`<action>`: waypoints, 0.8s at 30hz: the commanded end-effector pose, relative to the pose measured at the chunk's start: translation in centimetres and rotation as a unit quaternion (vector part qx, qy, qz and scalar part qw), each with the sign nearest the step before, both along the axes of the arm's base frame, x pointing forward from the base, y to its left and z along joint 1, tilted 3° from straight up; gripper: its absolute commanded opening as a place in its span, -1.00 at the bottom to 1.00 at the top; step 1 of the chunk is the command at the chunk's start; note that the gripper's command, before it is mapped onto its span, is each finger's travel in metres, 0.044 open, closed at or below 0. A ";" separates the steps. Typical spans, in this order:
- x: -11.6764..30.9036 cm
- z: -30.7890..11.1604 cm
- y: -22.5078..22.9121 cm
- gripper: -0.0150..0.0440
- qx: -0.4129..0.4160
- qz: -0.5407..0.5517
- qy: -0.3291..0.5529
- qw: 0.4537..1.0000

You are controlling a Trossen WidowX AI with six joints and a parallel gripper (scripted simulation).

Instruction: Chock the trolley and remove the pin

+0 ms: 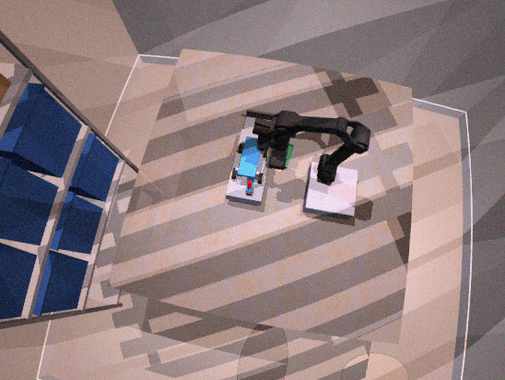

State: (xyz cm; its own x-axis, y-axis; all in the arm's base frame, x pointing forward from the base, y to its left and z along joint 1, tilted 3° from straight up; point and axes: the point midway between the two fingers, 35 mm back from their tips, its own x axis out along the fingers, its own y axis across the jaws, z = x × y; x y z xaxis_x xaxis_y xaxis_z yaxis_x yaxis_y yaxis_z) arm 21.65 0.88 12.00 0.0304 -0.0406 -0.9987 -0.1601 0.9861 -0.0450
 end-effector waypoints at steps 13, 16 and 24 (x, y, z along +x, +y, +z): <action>1.8 -0.3 -5.6 -0.49 -0.003 0.001 -0.005 1.000; 2.2 -0.3 -6.7 -0.49 -0.004 0.001 -0.005 1.000; 3.3 -0.3 -9.5 -0.49 -0.005 0.001 -0.006 1.000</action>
State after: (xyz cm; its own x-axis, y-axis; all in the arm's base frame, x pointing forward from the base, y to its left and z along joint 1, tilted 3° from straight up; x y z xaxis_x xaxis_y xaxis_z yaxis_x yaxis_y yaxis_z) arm 24.11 -7.43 11.38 0.0267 -0.0515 -0.9983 -0.1591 0.9857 -0.0551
